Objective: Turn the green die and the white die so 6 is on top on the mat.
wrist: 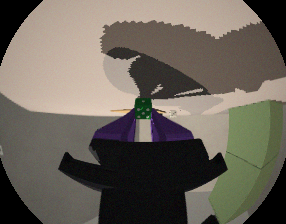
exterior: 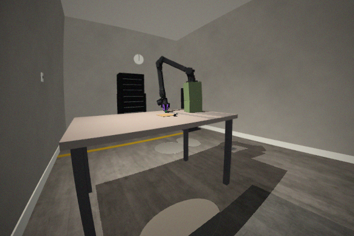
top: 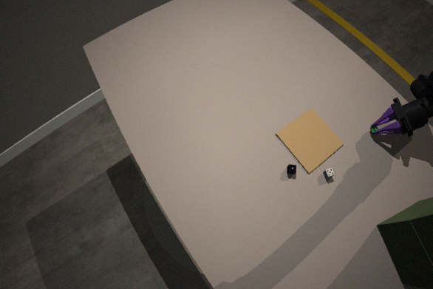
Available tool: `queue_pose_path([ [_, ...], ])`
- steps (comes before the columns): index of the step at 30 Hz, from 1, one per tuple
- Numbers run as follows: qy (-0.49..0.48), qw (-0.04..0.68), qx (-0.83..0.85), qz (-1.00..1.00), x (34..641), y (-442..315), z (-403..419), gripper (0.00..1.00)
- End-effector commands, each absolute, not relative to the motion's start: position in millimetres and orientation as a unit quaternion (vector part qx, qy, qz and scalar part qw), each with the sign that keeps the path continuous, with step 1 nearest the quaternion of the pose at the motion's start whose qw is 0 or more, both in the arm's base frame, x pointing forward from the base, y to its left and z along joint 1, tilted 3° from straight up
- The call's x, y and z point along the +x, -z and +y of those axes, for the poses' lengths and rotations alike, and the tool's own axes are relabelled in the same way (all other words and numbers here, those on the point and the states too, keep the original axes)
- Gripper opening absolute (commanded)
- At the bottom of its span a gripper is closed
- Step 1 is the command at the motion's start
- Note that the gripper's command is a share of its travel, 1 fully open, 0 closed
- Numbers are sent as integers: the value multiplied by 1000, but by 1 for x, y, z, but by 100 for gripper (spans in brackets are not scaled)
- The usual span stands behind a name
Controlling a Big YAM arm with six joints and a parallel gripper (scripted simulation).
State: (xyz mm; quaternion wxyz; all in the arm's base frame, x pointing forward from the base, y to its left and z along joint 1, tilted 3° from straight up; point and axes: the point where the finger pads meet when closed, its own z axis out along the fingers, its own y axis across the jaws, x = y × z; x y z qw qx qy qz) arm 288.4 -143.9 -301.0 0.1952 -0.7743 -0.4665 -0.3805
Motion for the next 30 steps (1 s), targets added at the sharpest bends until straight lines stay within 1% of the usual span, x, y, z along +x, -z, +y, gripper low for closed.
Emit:
queue_pose_path([
  [1,379,199,-774,-468,287,306,-139,14],
  [28,379,199,-774,-468,287,306,-139,14],
  [29,379,199,-774,-468,287,306,-139,18],
  [30,379,199,-774,-468,287,306,-139,18],
])
